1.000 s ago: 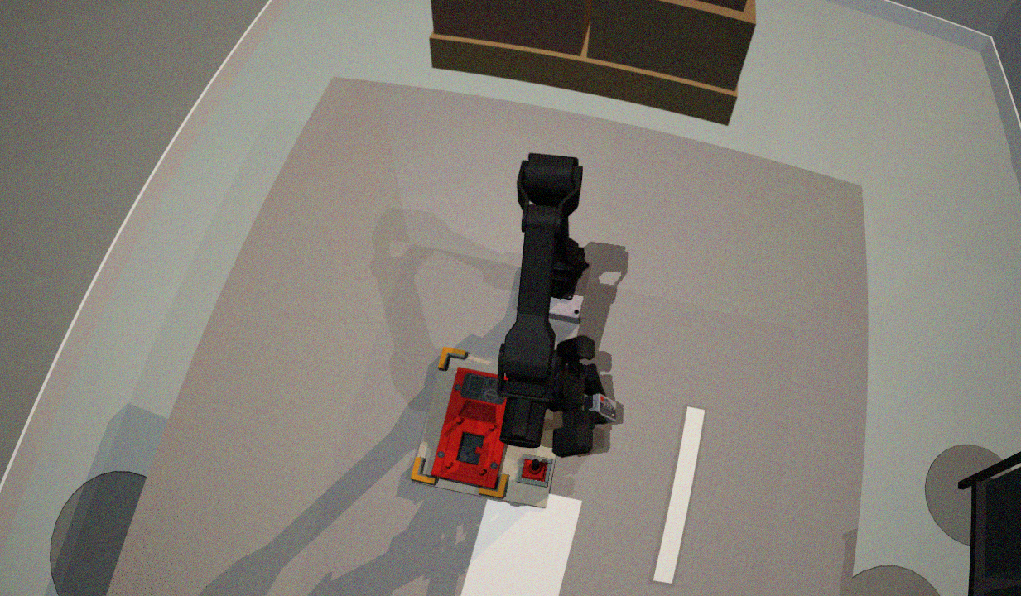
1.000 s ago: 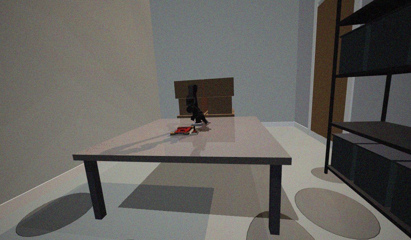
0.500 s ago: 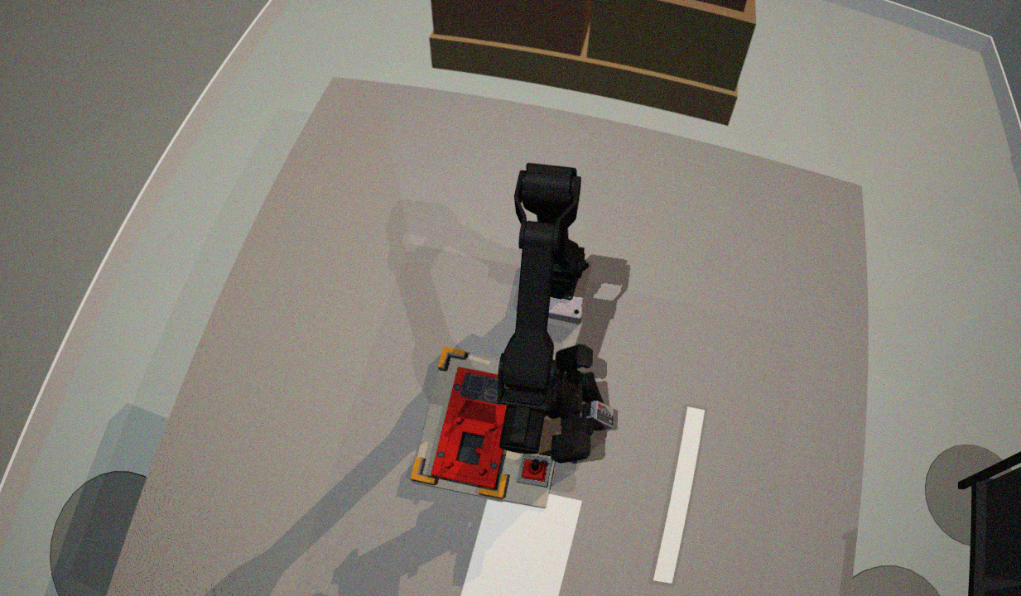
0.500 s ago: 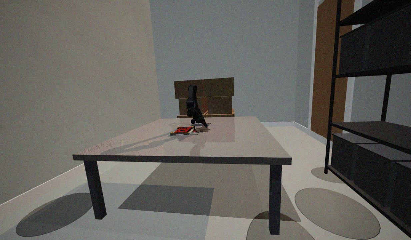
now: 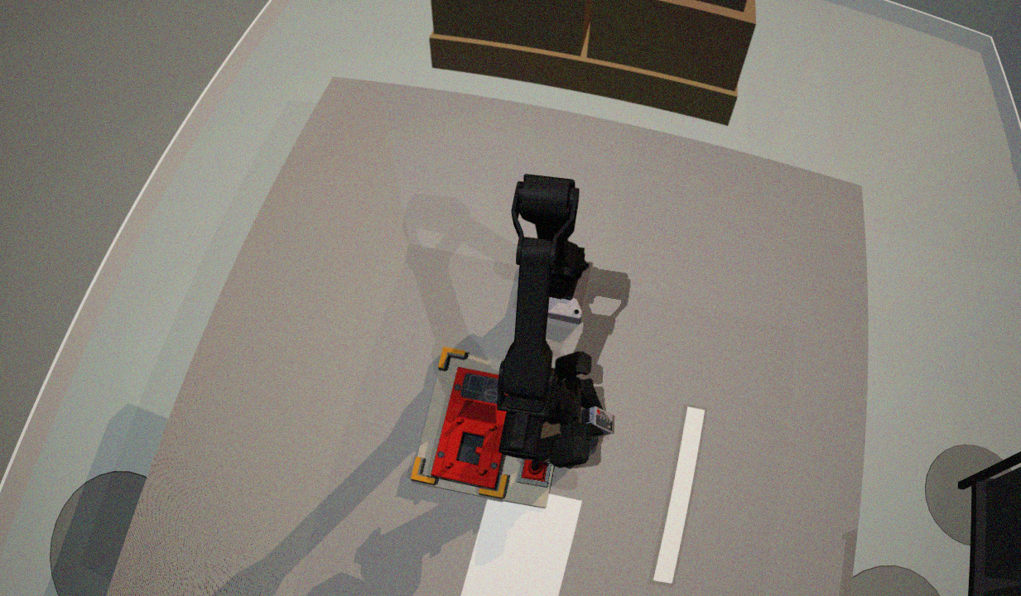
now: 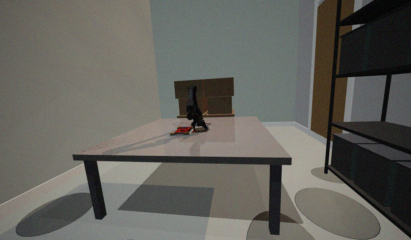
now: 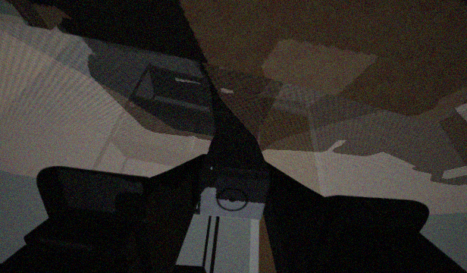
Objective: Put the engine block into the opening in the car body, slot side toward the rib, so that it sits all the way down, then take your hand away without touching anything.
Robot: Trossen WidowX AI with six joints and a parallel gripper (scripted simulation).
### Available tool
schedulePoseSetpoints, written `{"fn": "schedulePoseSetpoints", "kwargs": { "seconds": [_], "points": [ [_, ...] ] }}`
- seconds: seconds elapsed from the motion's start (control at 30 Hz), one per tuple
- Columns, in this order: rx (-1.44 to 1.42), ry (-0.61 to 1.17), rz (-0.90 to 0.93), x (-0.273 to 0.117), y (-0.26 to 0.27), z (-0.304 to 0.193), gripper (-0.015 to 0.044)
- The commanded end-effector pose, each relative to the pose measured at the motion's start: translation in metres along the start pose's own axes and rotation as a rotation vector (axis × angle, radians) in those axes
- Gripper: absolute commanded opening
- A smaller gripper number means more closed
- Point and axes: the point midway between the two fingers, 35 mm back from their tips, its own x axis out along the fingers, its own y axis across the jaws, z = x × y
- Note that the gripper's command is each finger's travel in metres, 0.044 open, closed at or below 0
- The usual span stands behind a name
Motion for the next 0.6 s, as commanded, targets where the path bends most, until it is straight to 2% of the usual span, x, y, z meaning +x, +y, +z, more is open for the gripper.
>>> {"fn": "schedulePoseSetpoints", "kwargs": {
  "seconds": [0.0,0.57],
  "points": [
    [-0.001,-0.006,-0.006,0.0011,-0.0003,0.0012,0.0000],
    [0.000,0.001,0.000,0.0002,-0.0001,0.0001,0.0440]
  ]
}}
